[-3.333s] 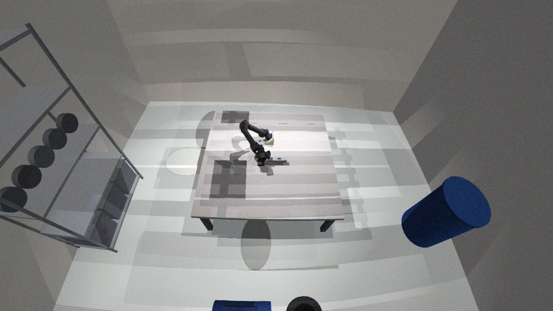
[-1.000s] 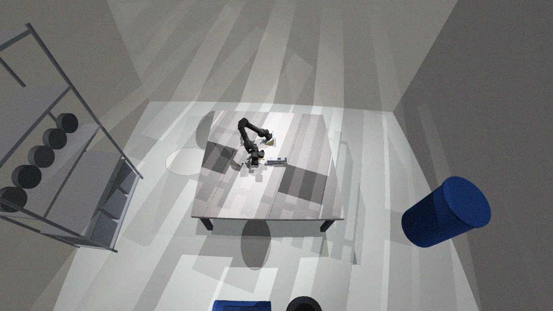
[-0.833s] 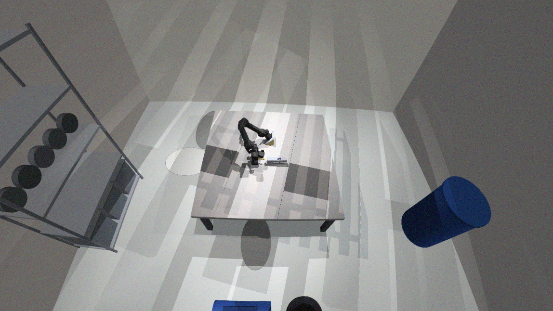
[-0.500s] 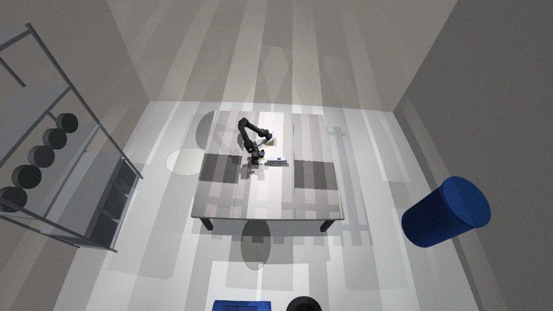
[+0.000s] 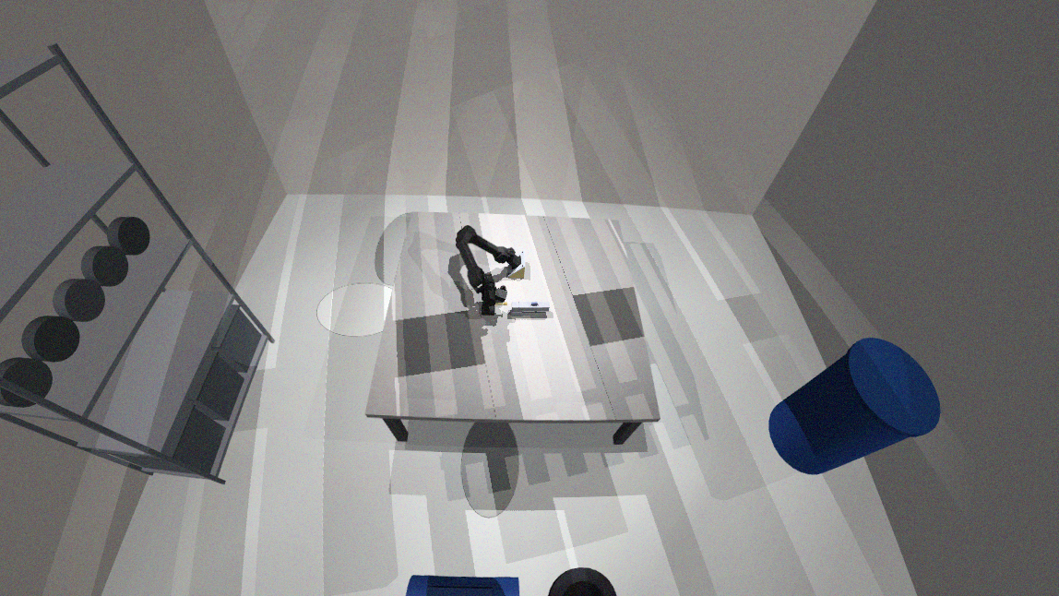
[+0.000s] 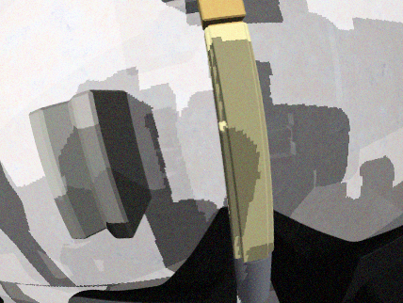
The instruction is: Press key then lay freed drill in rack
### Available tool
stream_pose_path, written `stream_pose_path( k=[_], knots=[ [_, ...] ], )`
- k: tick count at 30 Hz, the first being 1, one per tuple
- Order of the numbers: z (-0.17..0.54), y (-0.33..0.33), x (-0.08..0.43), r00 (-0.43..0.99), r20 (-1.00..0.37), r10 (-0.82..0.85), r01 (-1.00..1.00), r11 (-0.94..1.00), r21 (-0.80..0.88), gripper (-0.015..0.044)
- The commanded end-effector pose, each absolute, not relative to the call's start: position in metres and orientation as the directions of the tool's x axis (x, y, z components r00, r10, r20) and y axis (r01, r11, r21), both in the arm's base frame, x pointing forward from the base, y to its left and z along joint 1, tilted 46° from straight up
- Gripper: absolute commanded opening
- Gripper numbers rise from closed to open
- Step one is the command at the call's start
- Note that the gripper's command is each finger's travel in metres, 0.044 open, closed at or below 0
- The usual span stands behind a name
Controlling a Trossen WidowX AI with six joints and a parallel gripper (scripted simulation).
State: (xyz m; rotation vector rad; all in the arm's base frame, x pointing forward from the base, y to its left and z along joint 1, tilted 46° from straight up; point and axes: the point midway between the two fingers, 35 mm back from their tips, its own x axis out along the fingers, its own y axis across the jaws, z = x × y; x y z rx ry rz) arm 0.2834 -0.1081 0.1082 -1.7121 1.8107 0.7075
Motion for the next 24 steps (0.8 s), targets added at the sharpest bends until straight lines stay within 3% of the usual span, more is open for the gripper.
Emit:
stream_pose_path(
  k=[1, 24],
  knots=[
    [0.1107, -0.1060, 0.2839, -0.036, -0.702, -0.711, -0.999, 0.052, -0.001, 0.0000],
    [0.1152, -0.1013, 0.2836, -0.037, -0.702, -0.711, -0.999, 0.052, 0.000, 0.0000]
  ],
)
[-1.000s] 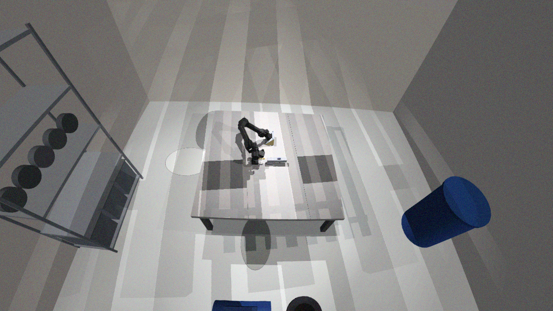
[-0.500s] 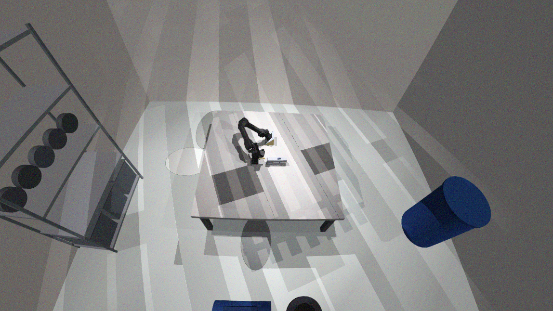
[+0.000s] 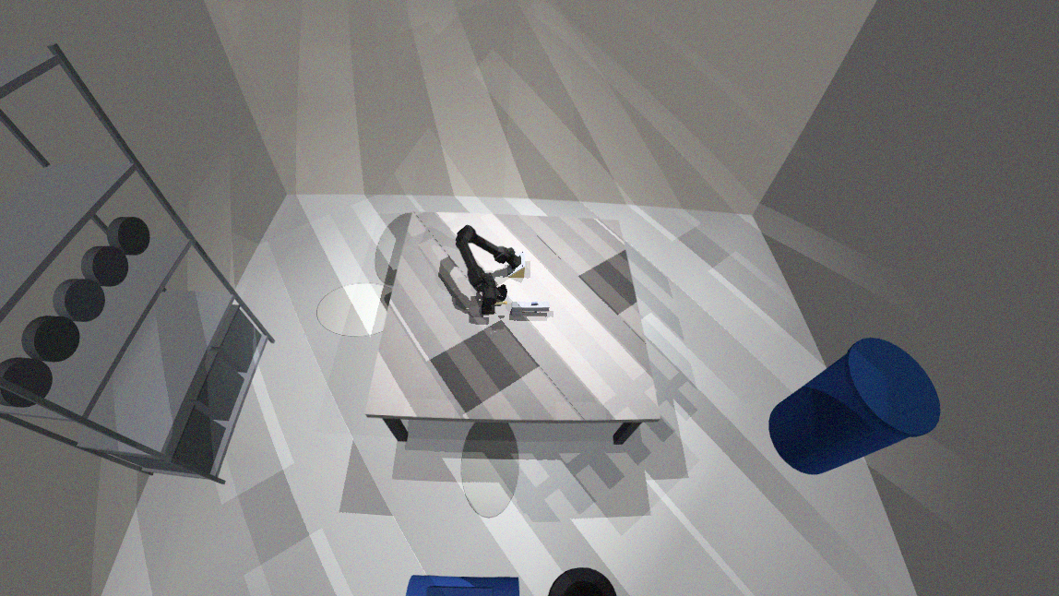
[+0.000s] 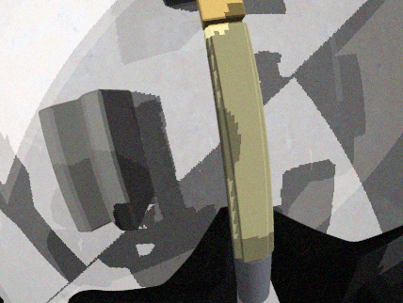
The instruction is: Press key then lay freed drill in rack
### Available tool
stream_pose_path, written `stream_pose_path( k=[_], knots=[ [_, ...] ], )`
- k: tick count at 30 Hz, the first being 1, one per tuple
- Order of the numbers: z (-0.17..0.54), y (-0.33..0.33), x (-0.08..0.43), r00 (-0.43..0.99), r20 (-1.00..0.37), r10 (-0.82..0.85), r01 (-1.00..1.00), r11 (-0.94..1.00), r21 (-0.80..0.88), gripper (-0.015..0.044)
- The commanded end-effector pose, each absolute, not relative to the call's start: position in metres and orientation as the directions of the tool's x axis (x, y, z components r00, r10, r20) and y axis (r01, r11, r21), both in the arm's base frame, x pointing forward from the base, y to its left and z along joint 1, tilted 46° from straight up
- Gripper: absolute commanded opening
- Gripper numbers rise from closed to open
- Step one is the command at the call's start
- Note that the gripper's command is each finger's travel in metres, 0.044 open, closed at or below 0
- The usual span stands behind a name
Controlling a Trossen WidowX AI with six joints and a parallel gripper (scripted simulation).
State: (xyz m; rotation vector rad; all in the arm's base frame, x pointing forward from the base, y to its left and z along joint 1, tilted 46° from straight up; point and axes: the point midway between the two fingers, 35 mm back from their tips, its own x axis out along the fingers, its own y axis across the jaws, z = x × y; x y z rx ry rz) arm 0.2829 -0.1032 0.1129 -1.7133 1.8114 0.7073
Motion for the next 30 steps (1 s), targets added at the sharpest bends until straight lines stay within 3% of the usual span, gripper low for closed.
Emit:
stream_pose_path(
  k=[1, 30],
  knots=[
    [0.1154, -0.1011, 0.2836, -0.037, -0.702, -0.711, -0.999, 0.052, 0.000, 0.0000],
    [0.1217, -0.0962, 0.2841, -0.037, -0.702, -0.711, -0.999, 0.052, 0.000, 0.0000]
  ],
)
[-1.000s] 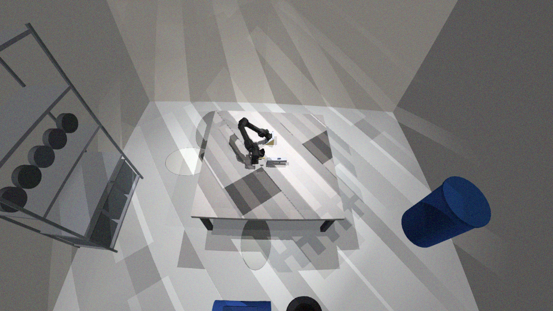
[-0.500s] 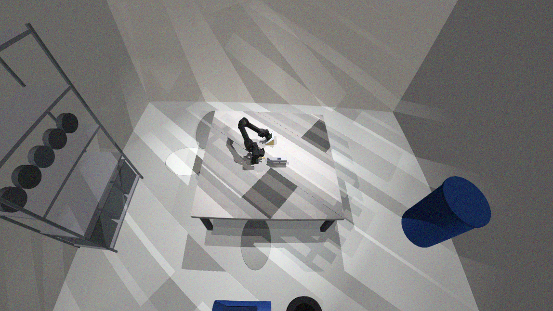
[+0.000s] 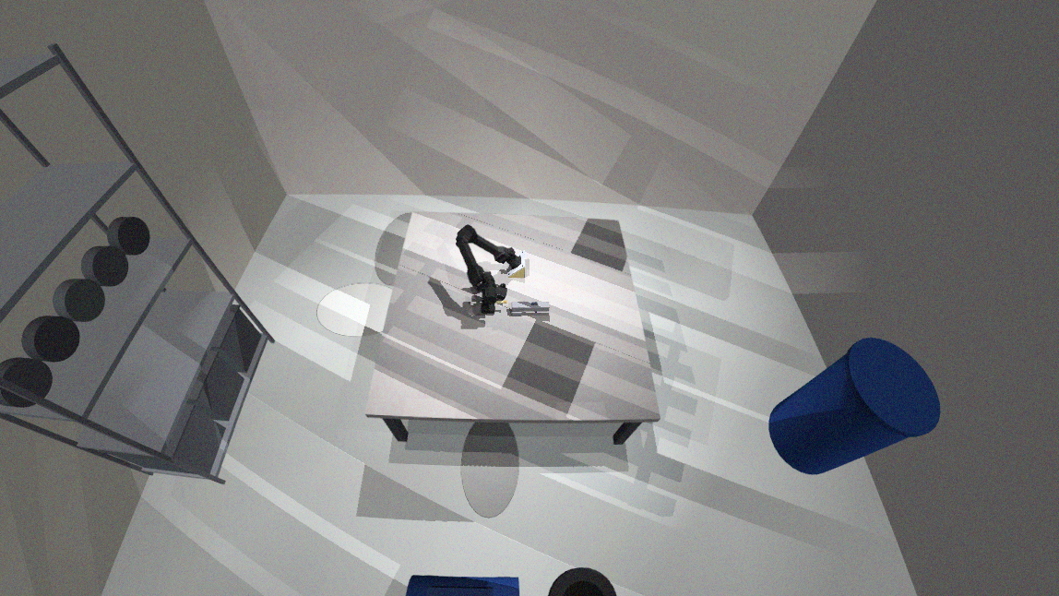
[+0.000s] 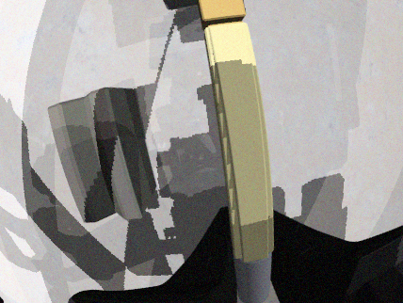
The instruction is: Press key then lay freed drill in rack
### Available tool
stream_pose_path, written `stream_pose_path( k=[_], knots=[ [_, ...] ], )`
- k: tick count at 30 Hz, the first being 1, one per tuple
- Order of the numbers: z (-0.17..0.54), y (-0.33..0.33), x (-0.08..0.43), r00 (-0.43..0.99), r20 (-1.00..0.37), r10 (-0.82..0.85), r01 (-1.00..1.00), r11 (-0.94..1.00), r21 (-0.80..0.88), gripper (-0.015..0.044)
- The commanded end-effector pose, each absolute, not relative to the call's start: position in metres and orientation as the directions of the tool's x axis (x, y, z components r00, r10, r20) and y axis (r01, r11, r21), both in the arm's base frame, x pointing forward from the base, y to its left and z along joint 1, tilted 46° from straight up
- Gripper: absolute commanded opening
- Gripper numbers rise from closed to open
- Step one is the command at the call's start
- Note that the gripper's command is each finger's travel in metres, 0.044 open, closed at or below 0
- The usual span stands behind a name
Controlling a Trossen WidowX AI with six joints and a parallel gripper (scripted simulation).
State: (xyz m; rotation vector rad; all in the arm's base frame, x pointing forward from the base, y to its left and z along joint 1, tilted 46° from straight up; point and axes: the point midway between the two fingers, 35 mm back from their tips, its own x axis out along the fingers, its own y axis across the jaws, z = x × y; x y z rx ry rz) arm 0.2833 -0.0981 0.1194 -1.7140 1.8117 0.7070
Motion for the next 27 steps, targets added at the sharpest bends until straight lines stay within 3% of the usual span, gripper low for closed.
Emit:
stream_pose_path(
  k=[1, 27],
  knots=[
    [0.1219, -0.0960, 0.2841, -0.037, -0.702, -0.711, -0.999, 0.052, 0.000, 0.0000],
    [0.1283, -0.0914, 0.2853, -0.037, -0.702, -0.711, -0.999, 0.052, 0.000, 0.0000]
  ],
)
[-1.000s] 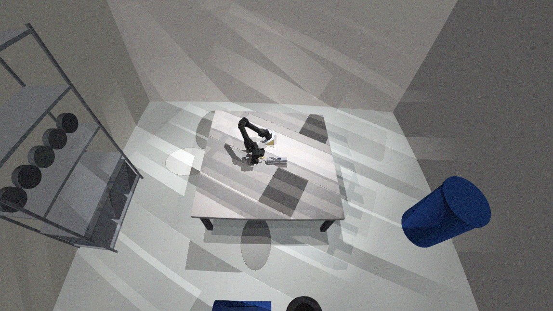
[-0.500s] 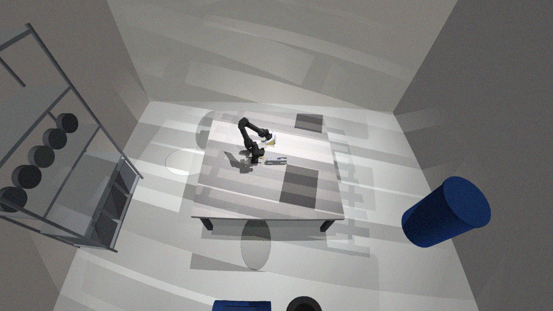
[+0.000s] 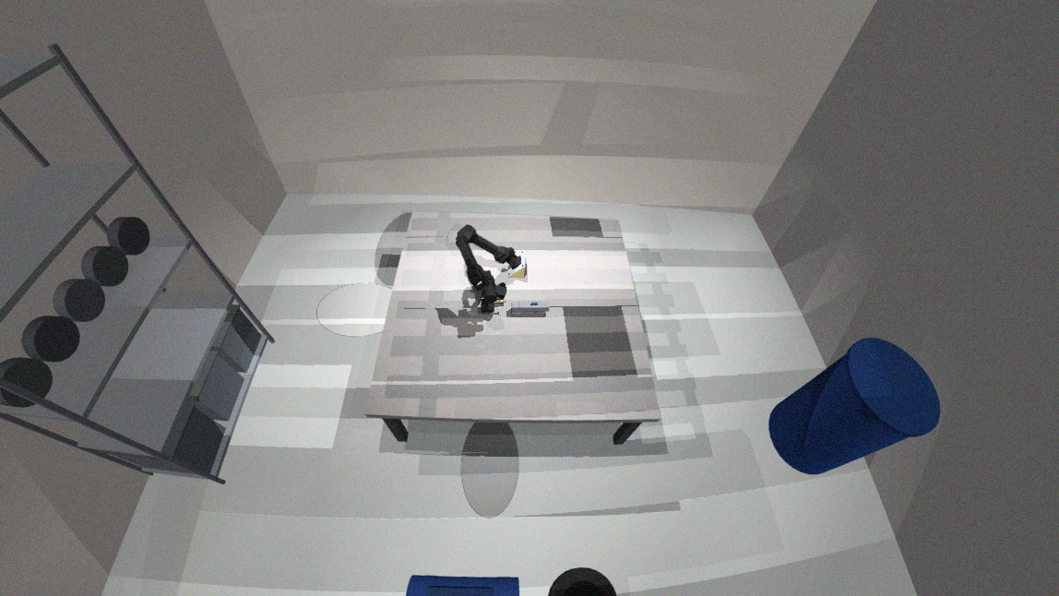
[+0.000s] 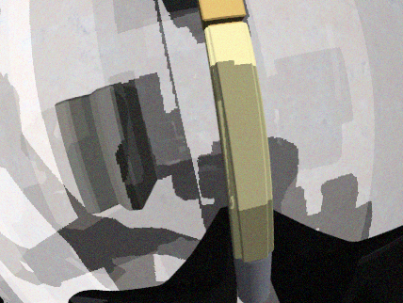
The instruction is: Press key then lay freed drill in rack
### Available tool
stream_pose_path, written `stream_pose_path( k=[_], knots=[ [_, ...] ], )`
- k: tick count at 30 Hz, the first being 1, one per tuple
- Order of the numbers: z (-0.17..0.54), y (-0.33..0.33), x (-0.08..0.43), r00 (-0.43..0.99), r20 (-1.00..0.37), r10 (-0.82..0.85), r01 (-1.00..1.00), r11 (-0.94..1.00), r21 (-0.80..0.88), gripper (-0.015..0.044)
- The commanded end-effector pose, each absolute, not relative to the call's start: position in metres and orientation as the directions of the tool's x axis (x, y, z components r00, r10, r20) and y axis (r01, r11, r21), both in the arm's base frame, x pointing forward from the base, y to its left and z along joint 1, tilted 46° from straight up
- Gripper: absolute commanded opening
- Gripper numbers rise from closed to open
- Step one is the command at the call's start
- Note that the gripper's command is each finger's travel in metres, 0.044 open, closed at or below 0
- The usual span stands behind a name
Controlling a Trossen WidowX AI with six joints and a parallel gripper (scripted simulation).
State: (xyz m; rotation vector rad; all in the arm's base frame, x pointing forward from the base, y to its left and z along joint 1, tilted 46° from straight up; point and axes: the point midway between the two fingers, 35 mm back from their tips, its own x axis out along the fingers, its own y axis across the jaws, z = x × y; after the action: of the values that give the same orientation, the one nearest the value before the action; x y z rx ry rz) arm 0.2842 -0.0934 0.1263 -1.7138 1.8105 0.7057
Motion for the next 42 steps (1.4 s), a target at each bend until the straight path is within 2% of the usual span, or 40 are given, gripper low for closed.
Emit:
stream_pose_path(
  k=[1, 42],
  knots=[
    [0.129, -0.091, 0.285, -0.037, -0.702, -0.711, -0.999, 0.052, 0.000, 0.0000],
    [0.135, -0.095, 0.218, -0.040, -0.702, -0.711, -0.999, 0.052, 0.004, 0.0000]
  ],
)
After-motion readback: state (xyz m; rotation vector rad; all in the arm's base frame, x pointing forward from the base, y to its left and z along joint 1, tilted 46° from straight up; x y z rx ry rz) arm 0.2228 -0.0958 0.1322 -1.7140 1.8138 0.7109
